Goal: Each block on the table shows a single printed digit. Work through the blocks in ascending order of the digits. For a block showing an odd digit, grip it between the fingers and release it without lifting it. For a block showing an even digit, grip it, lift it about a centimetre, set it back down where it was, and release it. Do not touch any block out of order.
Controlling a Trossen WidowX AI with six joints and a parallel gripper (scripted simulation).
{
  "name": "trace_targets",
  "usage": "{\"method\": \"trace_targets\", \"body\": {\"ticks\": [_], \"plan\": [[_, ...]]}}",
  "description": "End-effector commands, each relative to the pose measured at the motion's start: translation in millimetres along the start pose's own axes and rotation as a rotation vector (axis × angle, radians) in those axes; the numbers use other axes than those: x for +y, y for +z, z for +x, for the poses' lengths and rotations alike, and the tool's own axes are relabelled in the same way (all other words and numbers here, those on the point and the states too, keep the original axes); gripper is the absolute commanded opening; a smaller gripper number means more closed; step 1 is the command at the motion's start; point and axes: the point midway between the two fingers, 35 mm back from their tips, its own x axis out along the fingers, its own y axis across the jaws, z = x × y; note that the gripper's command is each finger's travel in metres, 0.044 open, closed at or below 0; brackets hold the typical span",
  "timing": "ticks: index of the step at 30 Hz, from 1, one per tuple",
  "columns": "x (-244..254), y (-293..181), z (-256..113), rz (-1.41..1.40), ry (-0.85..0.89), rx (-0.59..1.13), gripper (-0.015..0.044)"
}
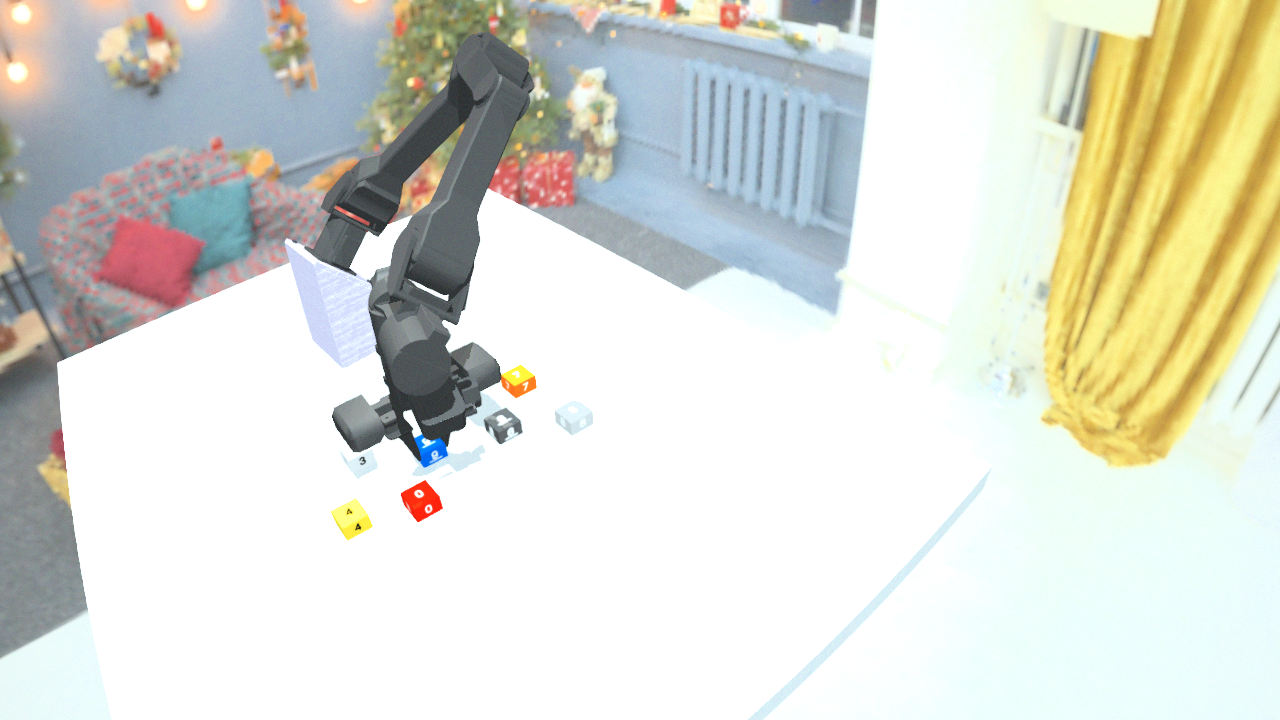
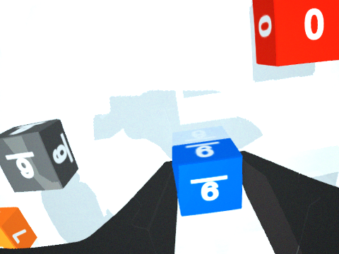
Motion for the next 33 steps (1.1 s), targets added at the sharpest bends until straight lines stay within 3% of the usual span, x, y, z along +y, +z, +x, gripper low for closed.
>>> {"method": "trace_targets", "body": {"ticks": [1, 12, 16, 20, 25, 33], "plan": [[0, 0, 0, 0.003, 0.004, 0.000, 0.0120], [0, 0, 0, 0.003, 0.004, 0.000, 0.0400], [0, 0, -2, 0.003, 0.003, 0.000, 0.0400], [0, 0, -36, 0.003, 0.002, -0.001, 0.0400], [2, 0, -37, 0.003, 0.001, -0.001, 0.0400], [112, -2, -80, 0.005, -0.008, -0.002, 0.0400]]}}
